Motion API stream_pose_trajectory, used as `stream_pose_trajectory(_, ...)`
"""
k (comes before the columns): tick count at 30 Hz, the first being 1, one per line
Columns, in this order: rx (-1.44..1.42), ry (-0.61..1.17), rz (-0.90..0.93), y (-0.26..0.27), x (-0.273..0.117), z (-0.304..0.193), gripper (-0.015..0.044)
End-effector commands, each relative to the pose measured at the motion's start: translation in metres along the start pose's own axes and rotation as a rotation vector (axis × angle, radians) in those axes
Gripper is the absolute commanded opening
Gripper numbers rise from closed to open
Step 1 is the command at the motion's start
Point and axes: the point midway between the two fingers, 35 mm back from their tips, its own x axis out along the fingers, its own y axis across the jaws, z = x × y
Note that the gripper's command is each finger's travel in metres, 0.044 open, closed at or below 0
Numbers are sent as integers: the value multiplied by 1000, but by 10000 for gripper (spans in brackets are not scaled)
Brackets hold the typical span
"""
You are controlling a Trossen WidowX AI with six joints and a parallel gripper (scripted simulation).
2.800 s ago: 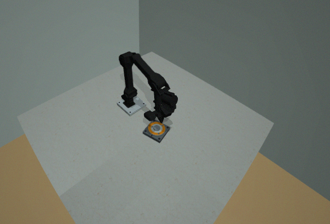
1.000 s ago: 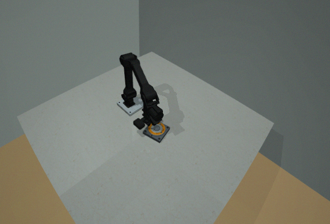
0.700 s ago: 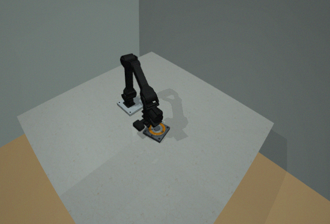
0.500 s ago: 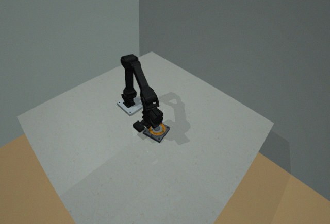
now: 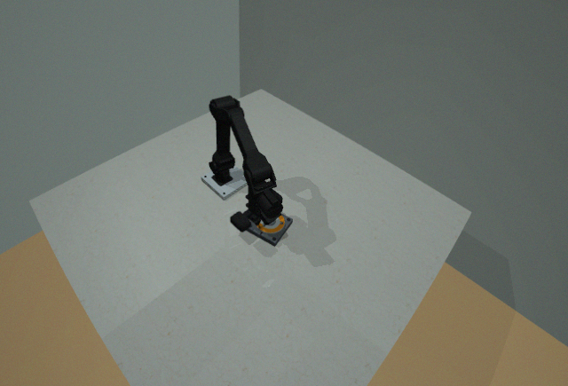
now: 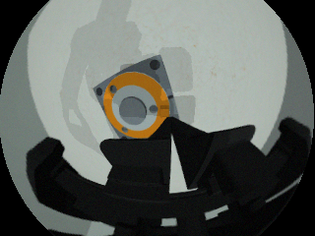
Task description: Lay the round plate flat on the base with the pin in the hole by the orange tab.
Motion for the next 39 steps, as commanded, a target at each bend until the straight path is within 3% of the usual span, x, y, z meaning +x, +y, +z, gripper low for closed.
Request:
stream_pose_trajectory(1,-6,9,2,-1,3,3,0)
stream_pose_trajectory(15,-6,8,2,-1,3,11,0)
stream_pose_trajectory(26,-6,8,2,-2,-42,11,0)
stream_pose_trajectory(39,-1,11,2,-2,-34,12,0)
